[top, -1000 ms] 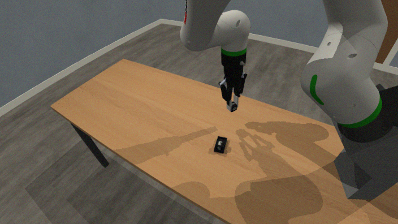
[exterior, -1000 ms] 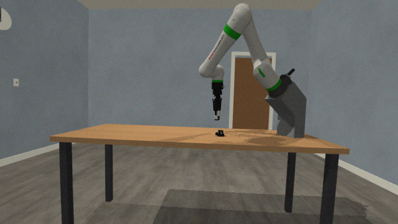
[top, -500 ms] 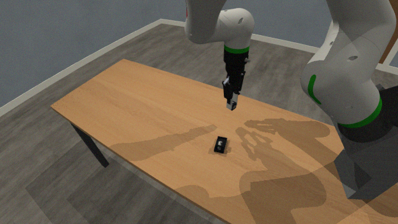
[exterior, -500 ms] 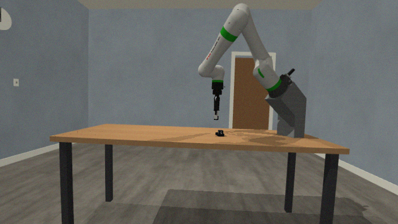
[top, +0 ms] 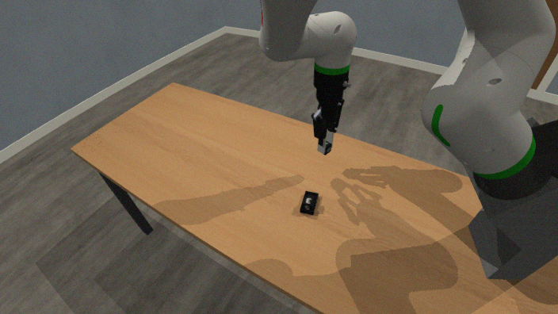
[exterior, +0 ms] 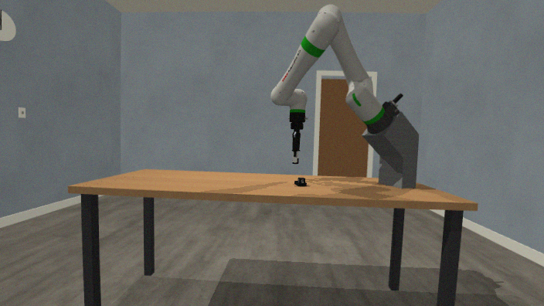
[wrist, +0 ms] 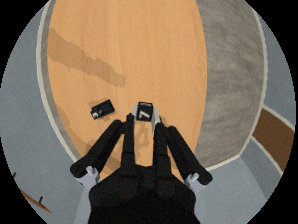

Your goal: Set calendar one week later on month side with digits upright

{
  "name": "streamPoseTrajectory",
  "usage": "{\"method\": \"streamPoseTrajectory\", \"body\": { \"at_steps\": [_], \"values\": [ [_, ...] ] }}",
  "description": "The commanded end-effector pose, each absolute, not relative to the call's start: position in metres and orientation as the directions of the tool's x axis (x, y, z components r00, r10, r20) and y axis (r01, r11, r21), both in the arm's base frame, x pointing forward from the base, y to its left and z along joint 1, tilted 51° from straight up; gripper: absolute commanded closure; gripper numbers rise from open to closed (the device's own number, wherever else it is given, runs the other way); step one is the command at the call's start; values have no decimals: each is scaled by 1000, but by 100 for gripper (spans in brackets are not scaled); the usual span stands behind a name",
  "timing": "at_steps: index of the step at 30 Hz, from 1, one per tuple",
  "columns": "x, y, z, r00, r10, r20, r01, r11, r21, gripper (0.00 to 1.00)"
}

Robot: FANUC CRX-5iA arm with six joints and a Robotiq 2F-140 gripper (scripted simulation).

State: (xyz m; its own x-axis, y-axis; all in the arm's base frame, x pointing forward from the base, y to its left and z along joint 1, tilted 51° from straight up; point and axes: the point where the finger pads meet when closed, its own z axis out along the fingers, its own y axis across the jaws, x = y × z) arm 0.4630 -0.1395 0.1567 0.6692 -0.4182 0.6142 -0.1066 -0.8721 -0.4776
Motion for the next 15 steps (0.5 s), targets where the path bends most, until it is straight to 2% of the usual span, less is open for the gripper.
{"method": "streamPoseTrajectory", "body": {
  "at_steps": [1,15],
  "values": [
    [463,-140,157,669,-418,614,-107,-872,-478,83],
    [488,-131,134,672,-418,611,-107,-872,-478,83]
  ]
}}
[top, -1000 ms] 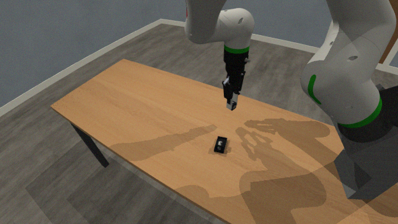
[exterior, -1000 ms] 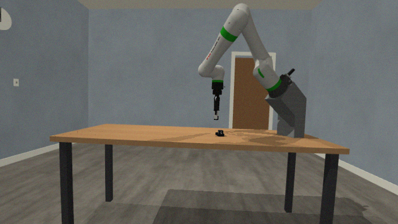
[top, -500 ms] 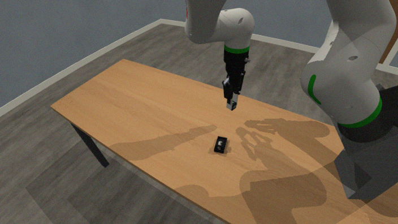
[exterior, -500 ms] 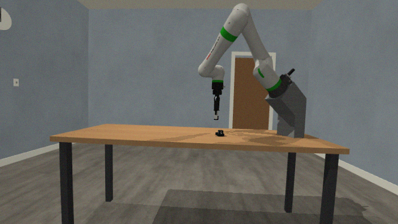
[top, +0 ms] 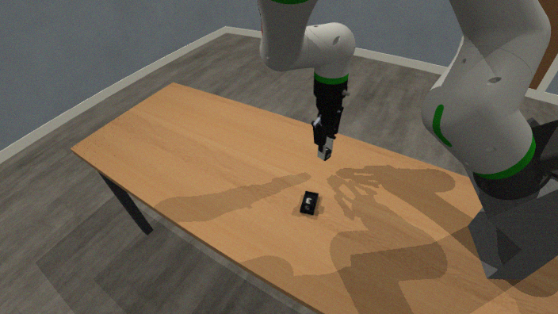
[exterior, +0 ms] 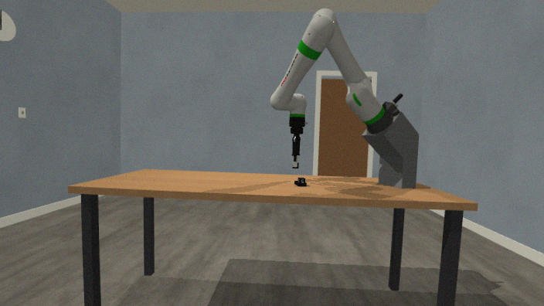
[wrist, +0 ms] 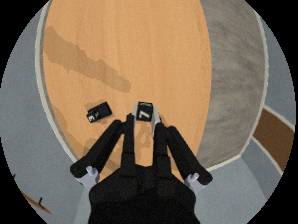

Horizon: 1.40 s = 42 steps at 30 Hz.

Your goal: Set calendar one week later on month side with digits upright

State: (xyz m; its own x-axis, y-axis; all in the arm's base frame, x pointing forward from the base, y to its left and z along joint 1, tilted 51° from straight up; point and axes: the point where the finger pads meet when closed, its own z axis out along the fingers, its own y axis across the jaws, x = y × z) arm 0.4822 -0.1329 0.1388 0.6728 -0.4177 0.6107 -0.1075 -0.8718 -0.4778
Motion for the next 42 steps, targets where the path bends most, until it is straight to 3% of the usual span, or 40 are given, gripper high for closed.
{"method": "streamPoseTrajectory", "body": {
  "at_steps": [1,17,42],
  "values": [
    [492,-130,130,672,-418,611,-107,-872,-478,83],
    [529,-118,96,672,-418,611,-107,-872,-478,83],
    [532,-117,94,672,-418,611,-108,-872,-478,83]
  ]
}}
